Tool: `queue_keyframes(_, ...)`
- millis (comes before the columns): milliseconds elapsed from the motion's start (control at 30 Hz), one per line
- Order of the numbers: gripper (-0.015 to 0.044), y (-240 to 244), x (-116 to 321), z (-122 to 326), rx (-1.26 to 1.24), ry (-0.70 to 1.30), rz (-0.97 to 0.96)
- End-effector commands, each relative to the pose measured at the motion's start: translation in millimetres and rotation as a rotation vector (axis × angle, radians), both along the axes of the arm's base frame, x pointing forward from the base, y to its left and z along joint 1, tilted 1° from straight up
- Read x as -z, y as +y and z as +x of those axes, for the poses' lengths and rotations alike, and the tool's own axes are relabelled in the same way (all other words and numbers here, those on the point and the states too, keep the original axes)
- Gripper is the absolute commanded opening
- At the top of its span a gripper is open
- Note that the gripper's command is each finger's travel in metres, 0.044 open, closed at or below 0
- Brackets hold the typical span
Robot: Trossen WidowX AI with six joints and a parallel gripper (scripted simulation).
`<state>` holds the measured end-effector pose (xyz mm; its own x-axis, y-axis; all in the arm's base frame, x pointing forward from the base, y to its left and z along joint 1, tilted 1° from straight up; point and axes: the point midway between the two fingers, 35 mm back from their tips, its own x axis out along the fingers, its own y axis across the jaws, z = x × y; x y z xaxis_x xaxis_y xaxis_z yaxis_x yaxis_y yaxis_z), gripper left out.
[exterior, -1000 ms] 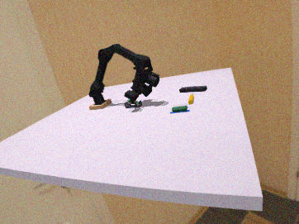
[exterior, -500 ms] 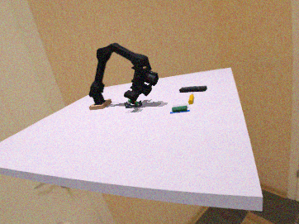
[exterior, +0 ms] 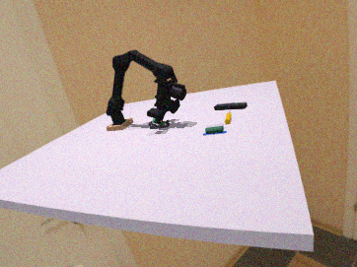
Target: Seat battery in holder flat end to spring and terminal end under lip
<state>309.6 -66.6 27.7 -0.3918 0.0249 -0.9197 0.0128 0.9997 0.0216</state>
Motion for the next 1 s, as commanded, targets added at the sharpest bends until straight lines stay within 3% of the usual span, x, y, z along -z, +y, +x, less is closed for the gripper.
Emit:
queue_keyframes(0,0.0069,0.0,1.8,3.7,0.001,-0.036,0.003)
queue_keyframes(967,0.0069,-0.4,5.0,-1.1,0.0,-0.178,0.008)
